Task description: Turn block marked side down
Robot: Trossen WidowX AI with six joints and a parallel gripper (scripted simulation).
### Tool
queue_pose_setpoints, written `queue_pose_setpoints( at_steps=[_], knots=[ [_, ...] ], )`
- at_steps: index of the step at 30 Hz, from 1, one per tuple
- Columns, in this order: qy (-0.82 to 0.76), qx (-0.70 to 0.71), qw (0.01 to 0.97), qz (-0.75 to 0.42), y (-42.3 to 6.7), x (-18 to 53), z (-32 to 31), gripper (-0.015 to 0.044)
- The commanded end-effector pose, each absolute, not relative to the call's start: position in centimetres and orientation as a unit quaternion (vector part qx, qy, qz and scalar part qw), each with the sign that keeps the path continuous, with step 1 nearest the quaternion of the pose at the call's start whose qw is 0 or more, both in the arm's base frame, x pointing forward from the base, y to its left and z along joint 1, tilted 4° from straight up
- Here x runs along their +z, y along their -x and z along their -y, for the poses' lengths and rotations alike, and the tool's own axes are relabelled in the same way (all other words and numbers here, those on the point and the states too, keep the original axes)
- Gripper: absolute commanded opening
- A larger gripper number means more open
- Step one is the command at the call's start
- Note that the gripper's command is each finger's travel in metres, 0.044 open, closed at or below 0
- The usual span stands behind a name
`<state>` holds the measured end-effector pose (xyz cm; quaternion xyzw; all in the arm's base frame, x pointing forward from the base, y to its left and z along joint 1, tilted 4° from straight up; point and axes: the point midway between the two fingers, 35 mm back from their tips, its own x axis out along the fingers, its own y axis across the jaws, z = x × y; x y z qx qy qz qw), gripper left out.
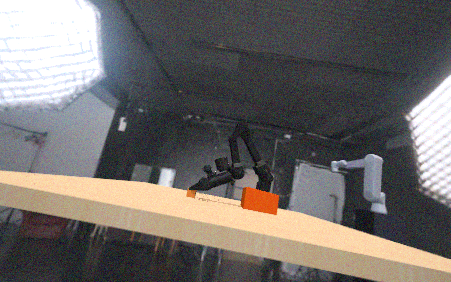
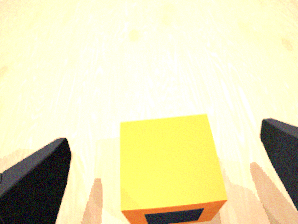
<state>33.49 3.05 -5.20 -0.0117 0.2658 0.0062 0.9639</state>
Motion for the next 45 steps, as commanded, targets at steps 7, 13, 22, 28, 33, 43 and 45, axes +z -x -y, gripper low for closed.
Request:
queue_pose_setpoints(
  at_steps=[7, 13, 22, 28, 33, 43, 45],
  knots=[
    [0.015, 0.005, 0.964, -0.266, -33.5, -5.2, -3.0, 0.044],
    [0.016, 0.005, 0.946, -0.323, -34.6, -5.3, -3.2, 0.044],
    [0.016, 0.003, 0.886, -0.463, -34.1, -1.0, -3.3, 0.044],
    [0.015, 0.001, 0.858, -0.514, -32.1, 1.9, -3.2, 0.044],
    [0.015, 0.001, 0.856, -0.516, -32.0, 2.0, -3.1, 0.044],
    [0.015, 0.001, 0.856, -0.516, -32.0, 2.0, -3.1, 0.044],
    [0.015, 0.0, 0.85, -0.526, -32.3, 2.1, -3.2, 0.044]
  ],
)
